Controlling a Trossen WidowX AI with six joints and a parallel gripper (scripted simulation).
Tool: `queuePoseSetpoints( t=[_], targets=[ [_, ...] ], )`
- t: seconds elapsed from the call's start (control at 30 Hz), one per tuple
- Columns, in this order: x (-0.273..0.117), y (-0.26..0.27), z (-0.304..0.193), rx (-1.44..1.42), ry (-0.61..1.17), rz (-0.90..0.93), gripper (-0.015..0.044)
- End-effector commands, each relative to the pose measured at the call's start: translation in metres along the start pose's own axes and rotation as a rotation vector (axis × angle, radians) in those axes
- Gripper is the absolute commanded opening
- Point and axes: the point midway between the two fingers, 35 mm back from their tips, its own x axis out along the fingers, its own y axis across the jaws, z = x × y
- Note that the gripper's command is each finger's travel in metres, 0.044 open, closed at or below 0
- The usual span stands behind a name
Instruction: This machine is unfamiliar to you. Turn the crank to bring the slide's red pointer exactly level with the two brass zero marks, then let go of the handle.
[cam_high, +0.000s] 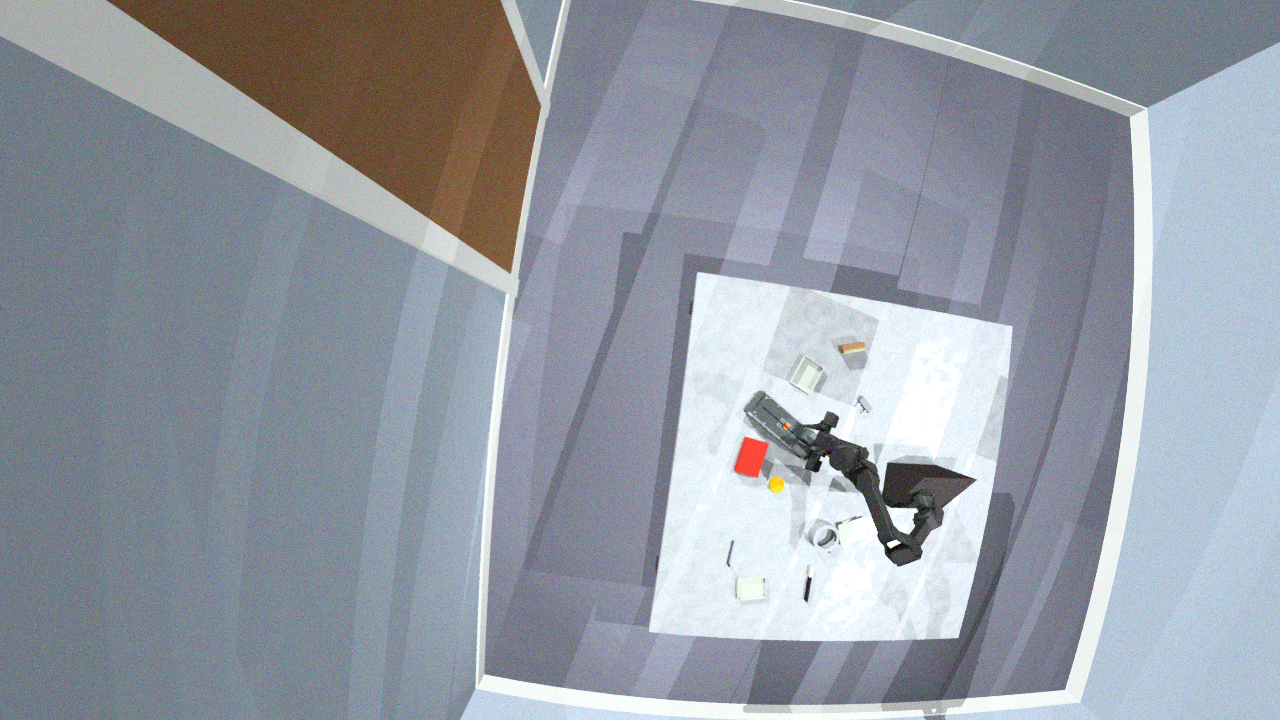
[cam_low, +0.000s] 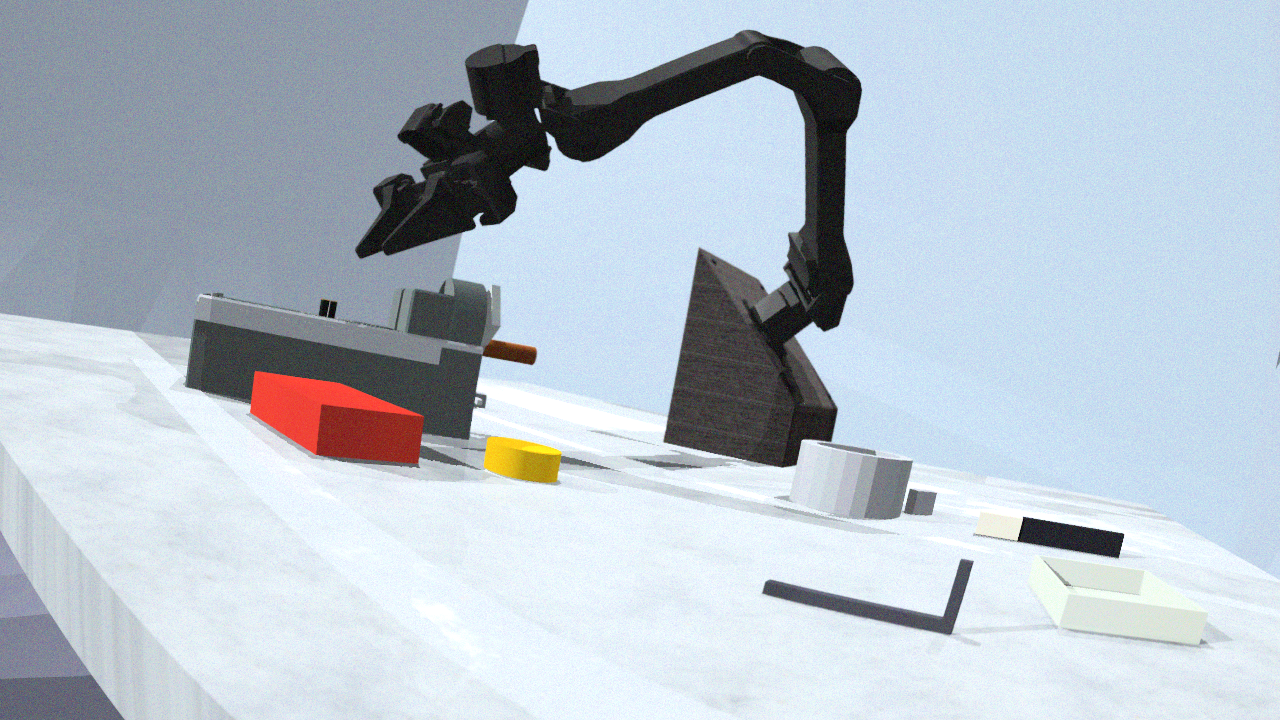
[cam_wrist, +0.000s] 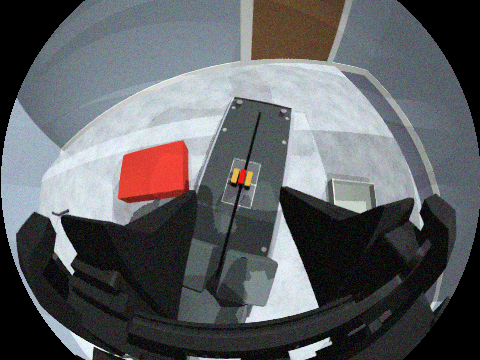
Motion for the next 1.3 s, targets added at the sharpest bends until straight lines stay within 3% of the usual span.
queuePoseSetpoints(
  t=[0.0,0.23,0.8,1.27],
  targets=[
    [0.0,0.0,0.0,0.0,0.0,0.0,0.0177],
    [0.0,0.0,0.0,0.0,0.0,0.0,0.0],
    [0.0,0.0001,0.0,0.0,0.0,0.001,0.0],
    [0.0,0.0001,0.0,0.0,0.0,0.001,0.0368]
  ],
)
